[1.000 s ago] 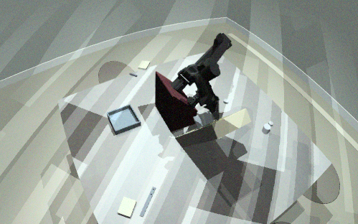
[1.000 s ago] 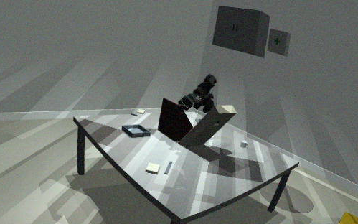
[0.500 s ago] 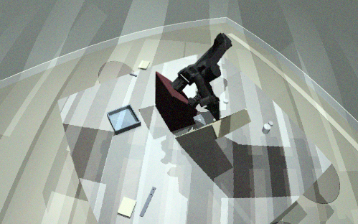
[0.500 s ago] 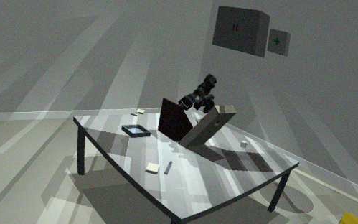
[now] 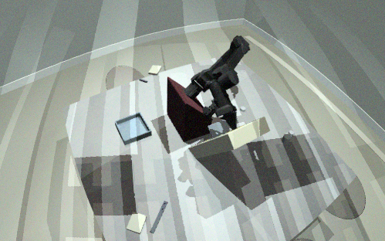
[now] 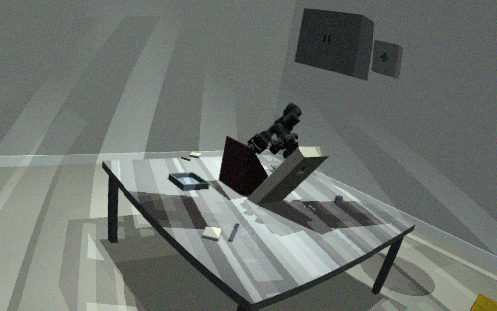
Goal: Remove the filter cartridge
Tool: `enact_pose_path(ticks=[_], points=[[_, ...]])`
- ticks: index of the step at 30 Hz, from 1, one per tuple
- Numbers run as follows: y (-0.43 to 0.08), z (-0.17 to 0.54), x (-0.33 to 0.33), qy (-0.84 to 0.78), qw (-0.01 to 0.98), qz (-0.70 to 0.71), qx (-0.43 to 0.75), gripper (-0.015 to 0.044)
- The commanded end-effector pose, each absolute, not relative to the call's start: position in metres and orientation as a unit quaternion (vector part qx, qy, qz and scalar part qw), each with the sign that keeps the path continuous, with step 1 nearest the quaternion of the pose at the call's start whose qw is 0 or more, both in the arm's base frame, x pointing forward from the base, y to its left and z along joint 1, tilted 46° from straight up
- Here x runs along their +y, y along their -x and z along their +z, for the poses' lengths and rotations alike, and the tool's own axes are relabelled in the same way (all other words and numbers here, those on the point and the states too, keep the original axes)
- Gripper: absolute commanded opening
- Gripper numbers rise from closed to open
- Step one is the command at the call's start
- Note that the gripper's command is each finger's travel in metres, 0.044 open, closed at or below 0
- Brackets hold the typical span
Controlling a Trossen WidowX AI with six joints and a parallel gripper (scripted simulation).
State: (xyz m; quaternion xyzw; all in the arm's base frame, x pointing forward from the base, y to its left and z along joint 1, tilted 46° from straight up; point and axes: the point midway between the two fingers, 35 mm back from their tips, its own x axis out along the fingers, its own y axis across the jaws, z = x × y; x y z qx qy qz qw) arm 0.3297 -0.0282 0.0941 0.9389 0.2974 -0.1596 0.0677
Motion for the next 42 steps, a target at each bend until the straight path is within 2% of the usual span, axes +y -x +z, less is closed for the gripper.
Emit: enact_pose_path(ticks=[1,13,22,24,26,42], points=[[-0.3324,0.0925,-0.0272,-0.939,0.067,-0.162,0.295,0.0116],[-0.3351,0.0913,-0.0253,-0.939,0.067,-0.161,0.295,0.0116],[-0.3327,0.0927,-0.0265,-0.939,0.066,-0.159,0.297,0.0056],[-0.3327,0.0927,-0.0265,-0.939,0.066,-0.159,0.297,0.0004],[-0.3328,0.0926,-0.0264,-0.939,0.069,-0.158,0.298,0.0000],[-0.3359,0.0910,-0.0247,-0.892,0.301,-0.082,0.326,0.0000]])
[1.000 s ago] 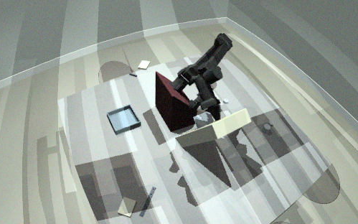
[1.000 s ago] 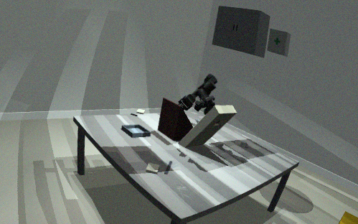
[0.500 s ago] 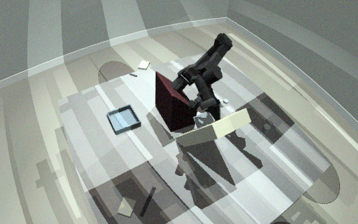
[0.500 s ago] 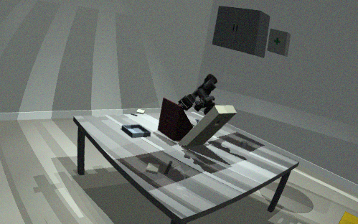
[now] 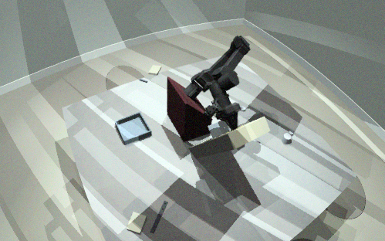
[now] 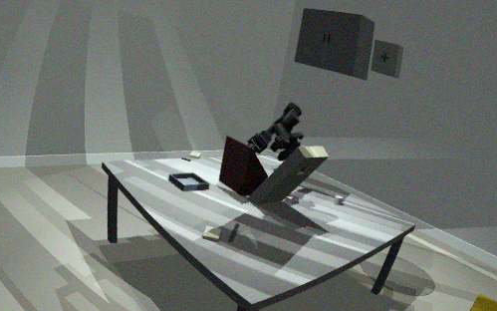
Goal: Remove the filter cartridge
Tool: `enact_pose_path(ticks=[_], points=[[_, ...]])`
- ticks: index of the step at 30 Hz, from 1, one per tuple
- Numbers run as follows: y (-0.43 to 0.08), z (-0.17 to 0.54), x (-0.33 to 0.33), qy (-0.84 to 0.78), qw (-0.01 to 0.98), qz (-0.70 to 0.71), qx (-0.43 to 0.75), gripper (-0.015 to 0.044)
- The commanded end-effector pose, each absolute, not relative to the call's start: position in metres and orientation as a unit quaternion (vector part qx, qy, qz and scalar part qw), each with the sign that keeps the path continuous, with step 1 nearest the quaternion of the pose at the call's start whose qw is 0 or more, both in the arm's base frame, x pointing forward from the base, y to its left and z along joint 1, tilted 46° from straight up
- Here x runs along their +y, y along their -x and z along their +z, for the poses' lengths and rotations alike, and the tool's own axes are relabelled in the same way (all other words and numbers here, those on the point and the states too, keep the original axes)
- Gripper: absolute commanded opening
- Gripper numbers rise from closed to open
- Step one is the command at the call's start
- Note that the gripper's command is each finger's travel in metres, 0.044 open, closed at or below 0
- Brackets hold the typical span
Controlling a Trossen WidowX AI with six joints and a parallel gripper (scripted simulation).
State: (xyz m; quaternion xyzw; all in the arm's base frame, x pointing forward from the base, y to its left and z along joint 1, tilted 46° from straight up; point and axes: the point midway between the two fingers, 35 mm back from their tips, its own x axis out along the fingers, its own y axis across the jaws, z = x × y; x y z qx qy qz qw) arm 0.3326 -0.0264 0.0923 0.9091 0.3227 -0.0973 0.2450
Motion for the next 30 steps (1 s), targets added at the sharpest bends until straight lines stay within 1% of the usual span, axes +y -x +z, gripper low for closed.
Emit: enact_pose_path(ticks=[1,17,30], points=[[-0.3360,0.0910,-0.0247,-0.887,0.316,-0.076,0.328,0.0000],[-0.3362,0.0909,-0.0245,-0.766,0.548,0.017,0.336,0.0000],[-0.3358,0.0910,-0.0248,-0.623,0.706,0.092,0.324,0.0000]])
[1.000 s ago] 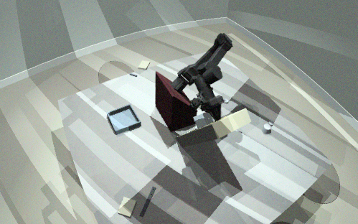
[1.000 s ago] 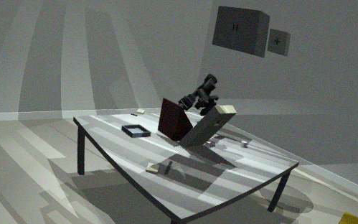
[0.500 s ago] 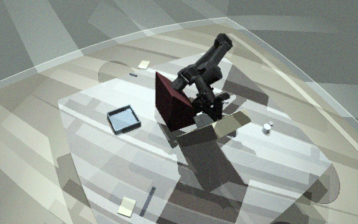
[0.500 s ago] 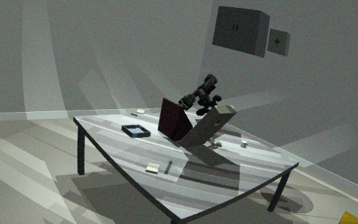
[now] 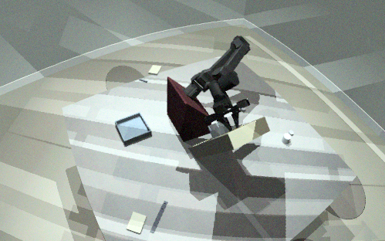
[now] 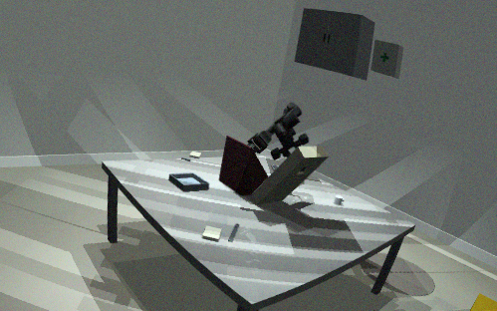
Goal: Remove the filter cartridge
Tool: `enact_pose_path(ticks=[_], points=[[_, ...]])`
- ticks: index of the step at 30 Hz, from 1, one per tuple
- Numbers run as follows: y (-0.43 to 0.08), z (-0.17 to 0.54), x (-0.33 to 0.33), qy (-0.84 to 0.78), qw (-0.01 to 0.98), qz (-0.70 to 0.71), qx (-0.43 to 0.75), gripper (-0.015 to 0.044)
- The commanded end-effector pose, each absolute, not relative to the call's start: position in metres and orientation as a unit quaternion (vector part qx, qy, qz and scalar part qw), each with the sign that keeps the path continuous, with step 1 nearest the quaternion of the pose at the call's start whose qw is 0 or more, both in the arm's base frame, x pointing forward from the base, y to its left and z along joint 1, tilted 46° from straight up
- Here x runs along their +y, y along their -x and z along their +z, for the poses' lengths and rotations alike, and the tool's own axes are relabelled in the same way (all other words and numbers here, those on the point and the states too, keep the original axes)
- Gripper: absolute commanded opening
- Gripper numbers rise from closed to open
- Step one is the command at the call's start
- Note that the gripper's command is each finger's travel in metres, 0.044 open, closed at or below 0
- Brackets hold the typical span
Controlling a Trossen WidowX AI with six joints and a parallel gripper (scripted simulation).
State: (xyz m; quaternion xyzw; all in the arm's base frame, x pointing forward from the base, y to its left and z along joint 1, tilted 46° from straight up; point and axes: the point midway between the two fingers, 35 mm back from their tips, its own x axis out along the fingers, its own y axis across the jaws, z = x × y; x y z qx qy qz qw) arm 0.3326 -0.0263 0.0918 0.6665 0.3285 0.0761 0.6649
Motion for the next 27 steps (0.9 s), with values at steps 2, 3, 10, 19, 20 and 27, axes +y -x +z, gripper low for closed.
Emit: enact_pose_path(ticks=[2,3,10,19,20,27], points=[[-0.336,0.091,-0.025,-0.598,0.727,0.103,0.320,0.0000],[-0.336,0.091,-0.025,-0.585,0.738,0.109,0.318,0.0000],[-0.335,0.091,-0.025,-0.509,0.792,0.140,0.306,0.0000],[-0.320,0.095,-0.040,-0.529,0.777,0.126,0.318,0.0000],[-0.317,0.096,-0.042,-0.530,0.776,0.125,0.319,0.0000],[-0.295,0.106,-0.057,-0.542,0.767,0.121,0.321,0.0000]])
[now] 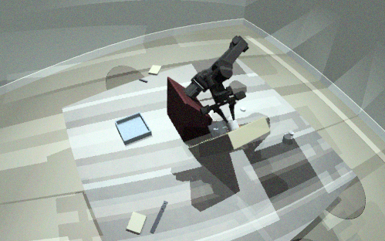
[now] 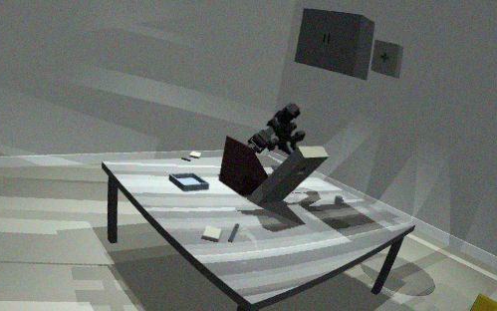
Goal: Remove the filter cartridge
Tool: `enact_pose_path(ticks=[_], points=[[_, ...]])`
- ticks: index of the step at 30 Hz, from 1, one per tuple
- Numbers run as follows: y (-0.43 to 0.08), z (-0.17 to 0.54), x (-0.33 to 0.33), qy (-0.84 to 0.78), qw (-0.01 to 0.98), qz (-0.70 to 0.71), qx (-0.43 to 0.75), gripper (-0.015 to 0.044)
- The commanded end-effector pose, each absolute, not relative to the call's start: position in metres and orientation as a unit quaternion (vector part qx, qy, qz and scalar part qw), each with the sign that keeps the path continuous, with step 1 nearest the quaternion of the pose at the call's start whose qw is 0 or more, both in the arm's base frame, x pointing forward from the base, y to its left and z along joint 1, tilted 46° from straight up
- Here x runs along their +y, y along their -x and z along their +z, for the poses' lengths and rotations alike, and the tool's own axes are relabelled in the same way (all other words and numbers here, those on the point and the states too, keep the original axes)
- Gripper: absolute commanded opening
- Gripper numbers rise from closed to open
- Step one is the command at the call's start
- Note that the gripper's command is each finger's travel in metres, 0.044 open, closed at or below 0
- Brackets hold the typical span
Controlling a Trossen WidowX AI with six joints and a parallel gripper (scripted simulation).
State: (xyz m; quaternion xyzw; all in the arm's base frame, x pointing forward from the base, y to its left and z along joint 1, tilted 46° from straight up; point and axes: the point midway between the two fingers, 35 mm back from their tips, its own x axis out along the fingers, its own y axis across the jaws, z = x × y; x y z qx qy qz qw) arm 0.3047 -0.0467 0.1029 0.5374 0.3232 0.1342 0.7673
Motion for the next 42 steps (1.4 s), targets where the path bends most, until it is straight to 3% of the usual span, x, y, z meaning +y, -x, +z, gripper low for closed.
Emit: enact_pose_path(ticks=[1,34,38,42], points=[[-0.292,0.108,-0.059,-0.544,0.766,0.121,0.320,0.0000],[-0.237,0.066,-0.022,-0.555,0.760,0.120,0.316,0.0000],[-0.241,0.070,-0.025,-0.557,0.757,0.122,0.318,0.0105],[-0.241,0.070,-0.025,-0.557,0.757,0.122,0.318,0.0116]])
